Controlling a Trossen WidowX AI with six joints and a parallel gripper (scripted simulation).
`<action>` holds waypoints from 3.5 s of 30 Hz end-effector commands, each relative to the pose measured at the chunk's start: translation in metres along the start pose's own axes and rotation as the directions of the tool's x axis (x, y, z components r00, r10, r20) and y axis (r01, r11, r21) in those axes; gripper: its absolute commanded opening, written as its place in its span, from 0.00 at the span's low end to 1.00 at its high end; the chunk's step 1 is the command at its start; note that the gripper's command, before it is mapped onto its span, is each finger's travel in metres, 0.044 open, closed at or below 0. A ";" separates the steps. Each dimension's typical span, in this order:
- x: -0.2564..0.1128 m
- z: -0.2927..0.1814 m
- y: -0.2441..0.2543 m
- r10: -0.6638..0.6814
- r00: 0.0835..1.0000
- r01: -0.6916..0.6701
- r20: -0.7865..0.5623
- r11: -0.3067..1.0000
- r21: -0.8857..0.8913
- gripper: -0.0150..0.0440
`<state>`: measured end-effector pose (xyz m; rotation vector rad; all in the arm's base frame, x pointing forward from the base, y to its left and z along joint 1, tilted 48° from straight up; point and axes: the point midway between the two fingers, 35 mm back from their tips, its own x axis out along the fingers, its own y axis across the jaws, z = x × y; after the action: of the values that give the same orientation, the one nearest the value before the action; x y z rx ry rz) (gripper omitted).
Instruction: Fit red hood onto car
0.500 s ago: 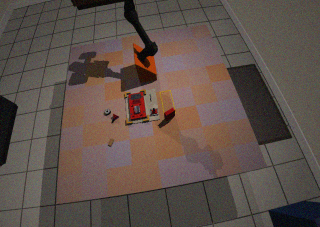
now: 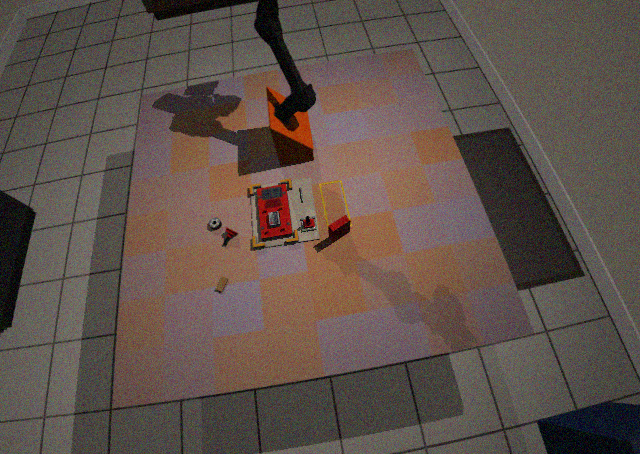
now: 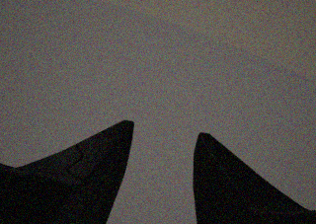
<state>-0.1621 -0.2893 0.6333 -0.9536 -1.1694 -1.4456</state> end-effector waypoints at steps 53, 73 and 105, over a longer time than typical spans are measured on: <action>-0.251 0.464 0.321 0.524 -0.046 -0.871 0.850 -0.437 0.223 0.25; -0.473 0.445 0.418 0.386 -0.621 0.054 0.682 -0.847 0.528 0.25; -0.724 0.297 0.390 -0.255 -0.777 0.073 0.576 0.871 0.485 0.25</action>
<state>0.3538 0.1470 0.0778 -2.3077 -3.2966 0.1893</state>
